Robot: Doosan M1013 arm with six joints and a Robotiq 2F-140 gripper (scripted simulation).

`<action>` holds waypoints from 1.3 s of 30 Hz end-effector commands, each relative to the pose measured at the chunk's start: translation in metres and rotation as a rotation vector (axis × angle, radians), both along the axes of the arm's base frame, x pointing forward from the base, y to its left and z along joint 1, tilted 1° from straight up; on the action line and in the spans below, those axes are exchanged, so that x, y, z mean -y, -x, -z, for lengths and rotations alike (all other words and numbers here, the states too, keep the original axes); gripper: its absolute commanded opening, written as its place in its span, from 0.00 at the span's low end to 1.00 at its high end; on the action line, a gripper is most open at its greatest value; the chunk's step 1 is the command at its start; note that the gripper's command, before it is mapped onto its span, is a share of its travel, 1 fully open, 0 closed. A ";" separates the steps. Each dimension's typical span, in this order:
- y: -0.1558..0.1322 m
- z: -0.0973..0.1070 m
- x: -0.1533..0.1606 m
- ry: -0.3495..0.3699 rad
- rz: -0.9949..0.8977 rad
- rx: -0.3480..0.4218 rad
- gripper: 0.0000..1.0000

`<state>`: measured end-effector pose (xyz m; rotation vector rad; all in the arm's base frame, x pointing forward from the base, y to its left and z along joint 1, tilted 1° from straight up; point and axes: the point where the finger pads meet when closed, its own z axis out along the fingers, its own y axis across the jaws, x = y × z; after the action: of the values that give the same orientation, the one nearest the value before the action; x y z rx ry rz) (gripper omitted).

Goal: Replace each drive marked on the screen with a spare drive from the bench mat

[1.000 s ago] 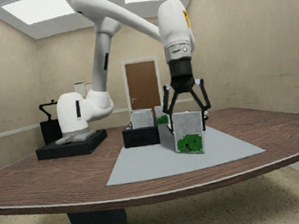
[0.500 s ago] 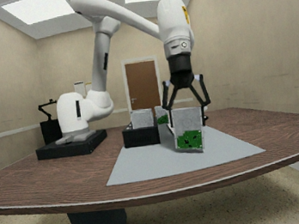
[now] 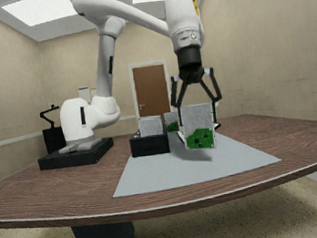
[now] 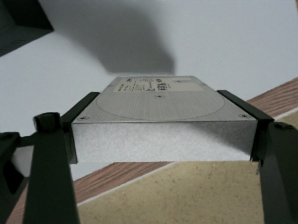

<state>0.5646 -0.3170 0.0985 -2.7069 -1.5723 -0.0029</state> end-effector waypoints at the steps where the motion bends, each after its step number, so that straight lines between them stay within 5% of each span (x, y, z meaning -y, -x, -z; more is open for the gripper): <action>1: 0.000 -0.016 0.000 0.000 0.000 0.001 0.10; 25: -0.001 -0.094 0.001 0.000 0.000 0.001 0.10; 39: -0.001 -0.121 0.001 0.000 0.000 0.001 0.10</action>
<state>0.5650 -0.3182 0.2127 -2.7069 -1.5723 -0.0028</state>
